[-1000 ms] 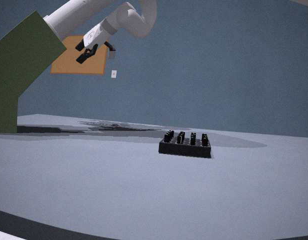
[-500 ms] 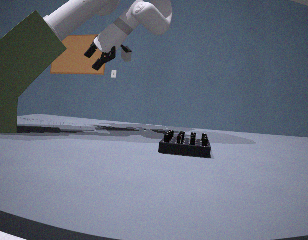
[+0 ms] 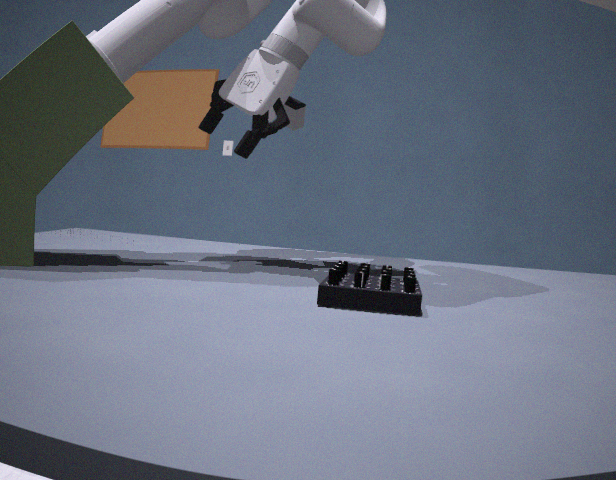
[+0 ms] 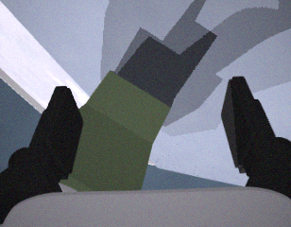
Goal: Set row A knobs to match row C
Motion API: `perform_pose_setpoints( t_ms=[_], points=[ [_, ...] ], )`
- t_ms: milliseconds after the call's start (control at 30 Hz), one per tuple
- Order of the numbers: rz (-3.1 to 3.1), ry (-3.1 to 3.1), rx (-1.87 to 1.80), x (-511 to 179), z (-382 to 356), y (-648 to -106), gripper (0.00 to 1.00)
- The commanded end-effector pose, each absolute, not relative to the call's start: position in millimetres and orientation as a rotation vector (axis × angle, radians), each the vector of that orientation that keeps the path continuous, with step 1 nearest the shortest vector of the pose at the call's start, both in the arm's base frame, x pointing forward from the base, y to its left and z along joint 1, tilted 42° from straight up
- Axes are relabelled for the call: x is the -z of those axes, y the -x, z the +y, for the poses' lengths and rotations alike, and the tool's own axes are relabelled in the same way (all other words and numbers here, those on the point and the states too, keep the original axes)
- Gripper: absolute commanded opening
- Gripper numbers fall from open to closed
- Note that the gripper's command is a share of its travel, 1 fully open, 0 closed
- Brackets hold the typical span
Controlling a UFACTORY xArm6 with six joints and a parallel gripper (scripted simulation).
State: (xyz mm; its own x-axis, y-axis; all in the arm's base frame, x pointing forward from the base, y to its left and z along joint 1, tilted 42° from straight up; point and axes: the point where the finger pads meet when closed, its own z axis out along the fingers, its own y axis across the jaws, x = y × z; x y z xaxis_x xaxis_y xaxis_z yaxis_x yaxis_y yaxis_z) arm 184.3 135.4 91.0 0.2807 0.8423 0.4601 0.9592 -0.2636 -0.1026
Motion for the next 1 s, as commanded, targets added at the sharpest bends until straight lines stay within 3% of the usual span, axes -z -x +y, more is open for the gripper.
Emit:
perform_pose_setpoints(
  t_ms=[0, 967],
  points=[
    [-1.667, 2.182, 0.521, -86.9, 122.5, -210.6, 1.00],
    [-1.943, 2.172, 0.931, -61.3, 29.6, -381.6, 1.00]
  ],
)
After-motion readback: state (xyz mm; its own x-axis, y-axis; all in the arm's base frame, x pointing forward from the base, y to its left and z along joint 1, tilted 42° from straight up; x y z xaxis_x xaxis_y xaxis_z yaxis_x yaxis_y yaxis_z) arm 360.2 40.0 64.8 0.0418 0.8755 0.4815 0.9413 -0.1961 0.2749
